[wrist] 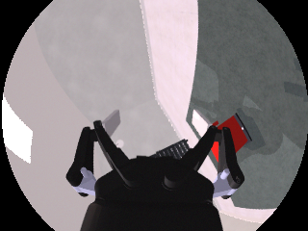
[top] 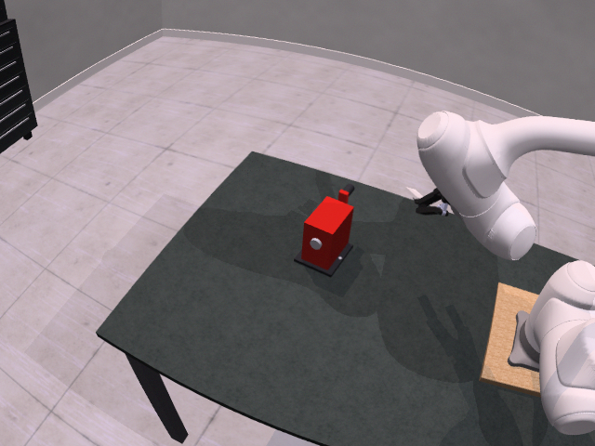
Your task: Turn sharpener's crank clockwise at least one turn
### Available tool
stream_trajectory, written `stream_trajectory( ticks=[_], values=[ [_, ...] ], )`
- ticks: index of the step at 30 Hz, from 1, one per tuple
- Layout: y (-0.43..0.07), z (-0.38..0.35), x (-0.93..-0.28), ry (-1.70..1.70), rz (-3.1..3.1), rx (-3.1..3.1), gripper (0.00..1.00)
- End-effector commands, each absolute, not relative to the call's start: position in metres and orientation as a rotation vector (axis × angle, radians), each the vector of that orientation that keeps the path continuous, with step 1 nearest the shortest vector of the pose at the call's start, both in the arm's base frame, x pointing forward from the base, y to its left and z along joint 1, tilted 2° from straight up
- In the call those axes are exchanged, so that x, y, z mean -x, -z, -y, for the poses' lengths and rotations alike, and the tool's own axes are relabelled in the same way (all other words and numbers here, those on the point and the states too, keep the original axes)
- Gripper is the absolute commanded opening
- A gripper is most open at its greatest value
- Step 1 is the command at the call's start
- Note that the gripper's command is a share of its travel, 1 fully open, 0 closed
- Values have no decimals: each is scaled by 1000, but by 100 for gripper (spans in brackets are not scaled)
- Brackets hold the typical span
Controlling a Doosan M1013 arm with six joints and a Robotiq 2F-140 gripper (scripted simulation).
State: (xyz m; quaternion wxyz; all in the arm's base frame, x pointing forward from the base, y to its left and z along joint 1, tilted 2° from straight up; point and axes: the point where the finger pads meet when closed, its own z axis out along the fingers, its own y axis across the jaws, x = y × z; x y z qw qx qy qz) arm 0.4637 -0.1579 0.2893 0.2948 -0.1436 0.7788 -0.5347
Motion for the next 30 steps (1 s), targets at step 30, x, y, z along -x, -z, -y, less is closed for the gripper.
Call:
stream_trajectory(
  ticks=[30],
  values=[
    [-278, 201, -465, 1325, -2273, -91, 100]
  ],
)
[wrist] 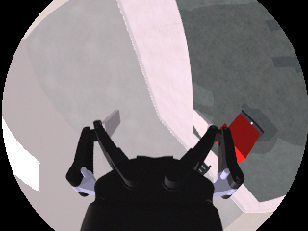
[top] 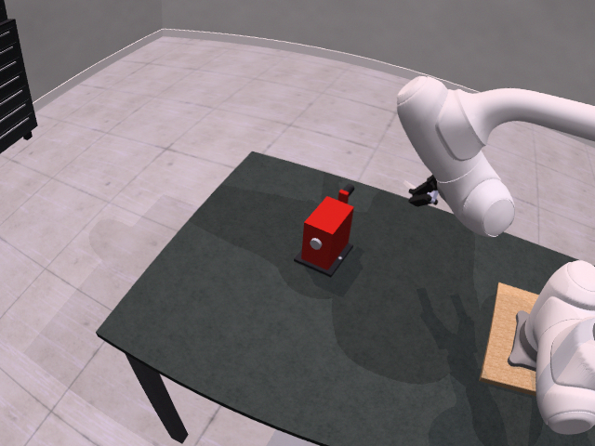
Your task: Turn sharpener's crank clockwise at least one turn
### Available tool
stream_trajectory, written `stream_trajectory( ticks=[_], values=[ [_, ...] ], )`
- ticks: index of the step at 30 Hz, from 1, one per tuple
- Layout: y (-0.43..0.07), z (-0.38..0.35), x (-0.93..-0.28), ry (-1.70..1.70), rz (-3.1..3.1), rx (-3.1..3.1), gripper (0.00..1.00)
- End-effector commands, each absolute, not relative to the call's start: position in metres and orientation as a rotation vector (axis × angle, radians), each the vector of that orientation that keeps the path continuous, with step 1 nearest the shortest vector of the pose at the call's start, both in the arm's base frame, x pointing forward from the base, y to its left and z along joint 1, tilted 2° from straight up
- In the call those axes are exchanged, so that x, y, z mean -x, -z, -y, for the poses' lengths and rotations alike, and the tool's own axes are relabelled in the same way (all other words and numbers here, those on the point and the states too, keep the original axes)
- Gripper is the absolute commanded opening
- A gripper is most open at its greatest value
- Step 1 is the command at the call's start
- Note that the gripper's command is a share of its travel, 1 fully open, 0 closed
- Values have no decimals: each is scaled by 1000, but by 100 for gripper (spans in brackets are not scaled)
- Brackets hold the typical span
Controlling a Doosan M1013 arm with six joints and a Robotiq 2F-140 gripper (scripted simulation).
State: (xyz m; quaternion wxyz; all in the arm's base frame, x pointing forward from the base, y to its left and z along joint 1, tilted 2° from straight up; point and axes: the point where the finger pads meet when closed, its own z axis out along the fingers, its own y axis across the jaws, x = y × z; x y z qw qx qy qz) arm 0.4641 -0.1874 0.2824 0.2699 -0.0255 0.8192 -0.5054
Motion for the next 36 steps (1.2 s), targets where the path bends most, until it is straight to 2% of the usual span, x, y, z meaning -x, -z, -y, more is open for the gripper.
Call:
stream_trajectory(
  ticks=[1, 21, 36],
  values=[
    [-277, 204, -465, 1313, -2287, -134, 100],
    [-246, 223, -476, 1036, -2433, -896, 100],
    [-225, 205, -522, 634, -2390, -1590, 100]
  ],
)
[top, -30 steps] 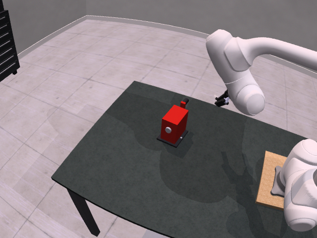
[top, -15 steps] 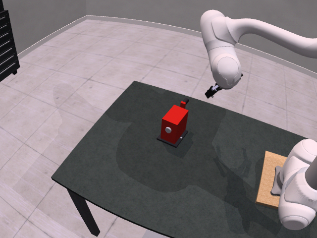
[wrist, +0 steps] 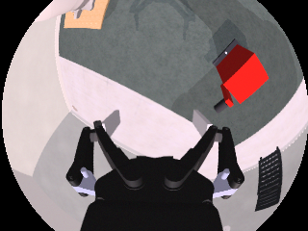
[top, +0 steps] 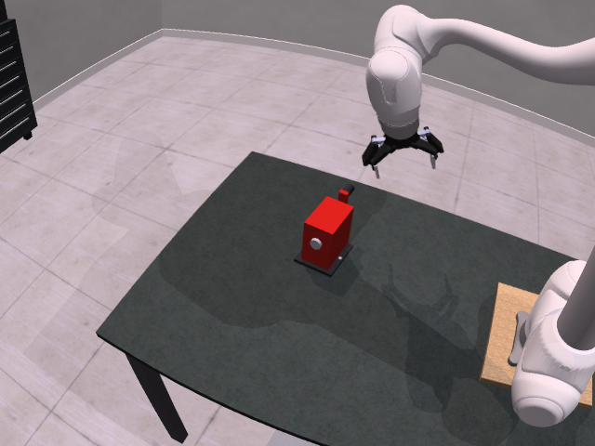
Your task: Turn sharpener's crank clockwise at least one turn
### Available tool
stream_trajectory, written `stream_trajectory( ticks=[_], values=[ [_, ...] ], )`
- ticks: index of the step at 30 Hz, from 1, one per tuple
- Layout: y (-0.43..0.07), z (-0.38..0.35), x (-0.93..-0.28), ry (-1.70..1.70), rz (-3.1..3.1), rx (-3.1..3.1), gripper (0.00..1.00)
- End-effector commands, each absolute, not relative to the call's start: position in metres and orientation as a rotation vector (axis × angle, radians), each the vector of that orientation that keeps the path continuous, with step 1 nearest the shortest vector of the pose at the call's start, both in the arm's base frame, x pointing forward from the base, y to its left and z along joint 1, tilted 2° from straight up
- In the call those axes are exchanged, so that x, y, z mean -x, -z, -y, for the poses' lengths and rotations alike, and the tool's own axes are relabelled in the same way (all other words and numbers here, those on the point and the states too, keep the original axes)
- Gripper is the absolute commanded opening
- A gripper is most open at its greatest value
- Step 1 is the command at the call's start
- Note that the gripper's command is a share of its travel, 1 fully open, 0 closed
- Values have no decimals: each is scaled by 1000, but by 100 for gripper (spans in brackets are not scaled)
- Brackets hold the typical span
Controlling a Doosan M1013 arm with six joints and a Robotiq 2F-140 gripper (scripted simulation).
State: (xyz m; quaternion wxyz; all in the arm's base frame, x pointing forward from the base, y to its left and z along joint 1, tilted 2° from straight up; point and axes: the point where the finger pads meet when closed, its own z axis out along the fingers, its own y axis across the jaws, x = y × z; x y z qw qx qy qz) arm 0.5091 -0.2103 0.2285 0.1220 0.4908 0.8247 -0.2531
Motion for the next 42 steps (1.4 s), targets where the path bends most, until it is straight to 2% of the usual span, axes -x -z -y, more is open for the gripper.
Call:
stream_trajectory(
  ticks=[1, 17, 27, 28, 42],
  values=[
    [-225, 205, -522, 634, -2390, -1590, 100],
    [-234, 181, -615, 93, -2175, -2188, 100],
    [-240, 179, -633, -2, -2129, -2266, 100],
    [-240, 179, -633, -2, -2129, -2266, 0],
    [-240, 179, -633, -2, -2129, -2266, 0]
  ],
)
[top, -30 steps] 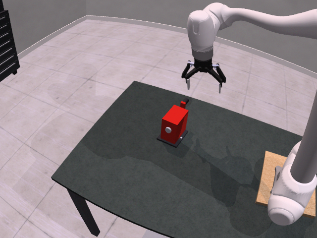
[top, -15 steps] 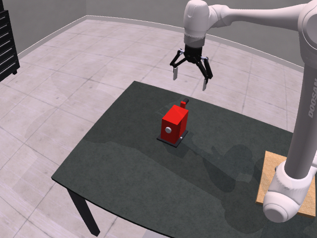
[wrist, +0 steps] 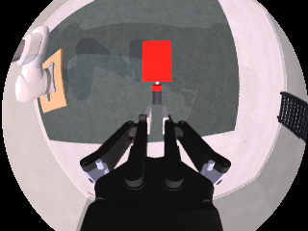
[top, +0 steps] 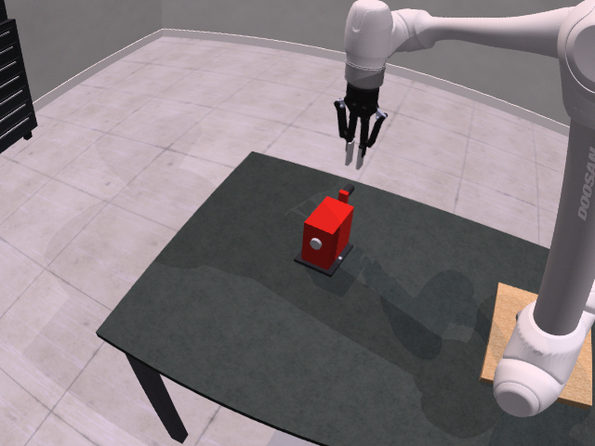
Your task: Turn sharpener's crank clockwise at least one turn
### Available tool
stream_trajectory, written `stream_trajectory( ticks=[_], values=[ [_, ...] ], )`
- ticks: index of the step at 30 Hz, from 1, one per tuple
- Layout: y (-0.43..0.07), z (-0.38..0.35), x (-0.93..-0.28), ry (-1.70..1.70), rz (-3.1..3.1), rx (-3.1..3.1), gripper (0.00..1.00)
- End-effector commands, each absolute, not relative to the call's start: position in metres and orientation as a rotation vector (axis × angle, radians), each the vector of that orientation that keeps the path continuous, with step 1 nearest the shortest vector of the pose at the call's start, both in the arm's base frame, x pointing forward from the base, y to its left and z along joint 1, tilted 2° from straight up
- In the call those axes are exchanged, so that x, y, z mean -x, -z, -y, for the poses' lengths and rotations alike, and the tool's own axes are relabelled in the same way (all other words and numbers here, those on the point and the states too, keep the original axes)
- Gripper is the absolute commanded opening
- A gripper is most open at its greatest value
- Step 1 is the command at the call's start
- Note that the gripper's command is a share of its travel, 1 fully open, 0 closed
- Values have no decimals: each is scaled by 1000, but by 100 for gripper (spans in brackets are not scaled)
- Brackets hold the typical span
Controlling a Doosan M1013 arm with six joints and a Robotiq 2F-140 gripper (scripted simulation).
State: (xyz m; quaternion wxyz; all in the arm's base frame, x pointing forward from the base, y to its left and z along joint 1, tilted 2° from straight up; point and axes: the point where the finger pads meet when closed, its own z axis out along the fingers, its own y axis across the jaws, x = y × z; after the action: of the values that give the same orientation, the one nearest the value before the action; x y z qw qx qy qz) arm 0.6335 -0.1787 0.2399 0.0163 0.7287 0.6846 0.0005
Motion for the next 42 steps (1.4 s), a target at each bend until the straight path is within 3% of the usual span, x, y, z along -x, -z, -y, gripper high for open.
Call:
stream_trajectory(
  ticks=[1, 30, 31, 42],
  values=[
    [-240, 179, -633, -2, -2129, -2266, 0],
    [-240, 179, -633, -2, -2129, -2266, 0],
    [-240, 179, -633, -2, -2129, -2266, 32],
    [-240, 179, -633, -2, -2129, -2266, 32]
  ],
)
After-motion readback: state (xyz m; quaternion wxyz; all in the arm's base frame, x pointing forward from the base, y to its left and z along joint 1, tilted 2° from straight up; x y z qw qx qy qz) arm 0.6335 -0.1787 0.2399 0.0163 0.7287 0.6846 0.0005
